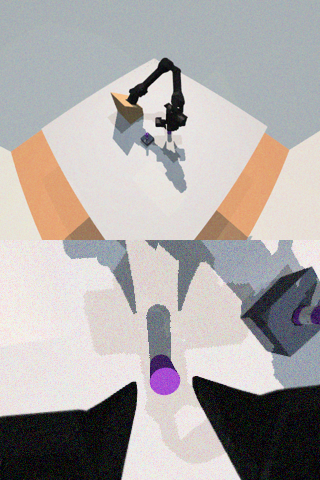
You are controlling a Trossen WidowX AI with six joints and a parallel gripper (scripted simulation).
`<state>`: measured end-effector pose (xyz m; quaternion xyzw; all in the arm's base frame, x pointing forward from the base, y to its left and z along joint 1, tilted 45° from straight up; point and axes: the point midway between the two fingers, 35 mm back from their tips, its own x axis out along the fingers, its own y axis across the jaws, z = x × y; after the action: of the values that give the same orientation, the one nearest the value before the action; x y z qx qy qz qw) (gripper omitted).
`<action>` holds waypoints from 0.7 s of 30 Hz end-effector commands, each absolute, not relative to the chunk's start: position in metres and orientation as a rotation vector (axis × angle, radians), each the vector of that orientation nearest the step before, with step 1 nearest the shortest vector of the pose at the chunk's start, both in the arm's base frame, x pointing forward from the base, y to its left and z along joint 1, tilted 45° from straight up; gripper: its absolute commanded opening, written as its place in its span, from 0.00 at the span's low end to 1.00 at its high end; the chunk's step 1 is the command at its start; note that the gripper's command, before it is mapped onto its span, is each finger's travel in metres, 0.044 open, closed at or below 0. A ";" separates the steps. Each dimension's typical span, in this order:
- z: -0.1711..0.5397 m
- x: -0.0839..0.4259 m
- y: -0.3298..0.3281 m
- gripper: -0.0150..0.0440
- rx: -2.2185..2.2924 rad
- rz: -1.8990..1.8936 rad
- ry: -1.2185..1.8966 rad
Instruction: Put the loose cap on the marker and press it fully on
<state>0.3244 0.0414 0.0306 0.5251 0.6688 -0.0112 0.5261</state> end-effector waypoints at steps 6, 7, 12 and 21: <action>0.019 0.325 0.052 0.67 1.264 -0.028 1.610; 0.017 0.325 0.053 0.67 1.264 -0.028 1.610; 0.012 0.326 0.059 0.67 1.264 -0.027 1.610; 0.002 0.327 0.070 0.67 1.265 -0.026 1.611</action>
<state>0.3283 0.0654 0.0074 0.5258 0.6686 -0.0102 0.5258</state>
